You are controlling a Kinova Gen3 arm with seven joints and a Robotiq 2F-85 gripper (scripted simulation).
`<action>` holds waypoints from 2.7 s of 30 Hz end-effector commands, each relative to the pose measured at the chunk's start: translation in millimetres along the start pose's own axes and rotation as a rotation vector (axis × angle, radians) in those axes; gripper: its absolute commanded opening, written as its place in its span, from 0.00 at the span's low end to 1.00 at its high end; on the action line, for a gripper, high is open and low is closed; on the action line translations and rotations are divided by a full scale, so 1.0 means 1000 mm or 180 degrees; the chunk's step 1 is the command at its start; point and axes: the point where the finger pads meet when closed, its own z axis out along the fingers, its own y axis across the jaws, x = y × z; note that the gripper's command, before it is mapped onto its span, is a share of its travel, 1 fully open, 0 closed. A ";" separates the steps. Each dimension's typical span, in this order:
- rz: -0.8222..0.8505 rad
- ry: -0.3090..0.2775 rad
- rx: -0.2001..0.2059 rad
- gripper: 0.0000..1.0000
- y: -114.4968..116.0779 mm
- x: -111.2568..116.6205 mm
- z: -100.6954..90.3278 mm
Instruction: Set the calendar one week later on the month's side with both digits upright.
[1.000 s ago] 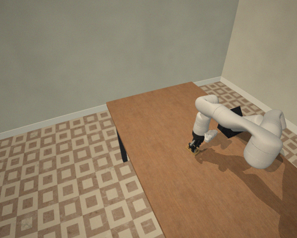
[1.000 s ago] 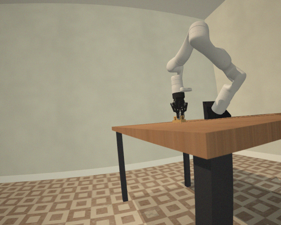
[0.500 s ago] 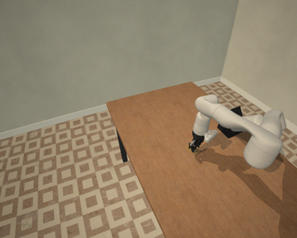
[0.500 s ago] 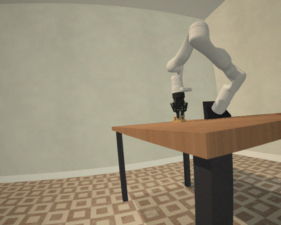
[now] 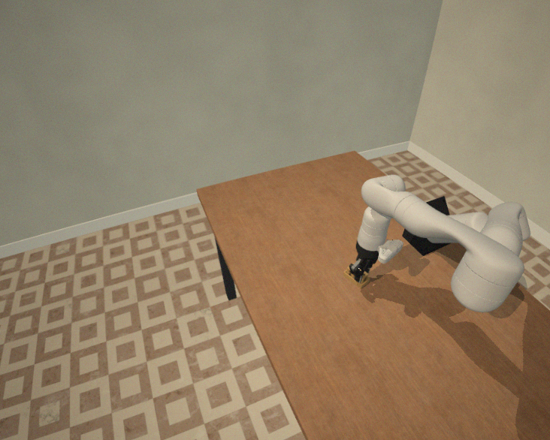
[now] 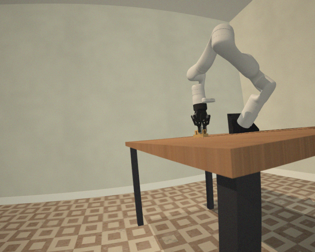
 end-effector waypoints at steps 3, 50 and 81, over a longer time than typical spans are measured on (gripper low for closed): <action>0.0000 -0.0003 -0.0004 0.26 0.000 0.000 -0.001; 0.0000 -0.0003 -0.0004 0.46 0.000 0.000 -0.011; 0.0000 -0.0003 -0.0004 1.00 0.000 0.000 -0.091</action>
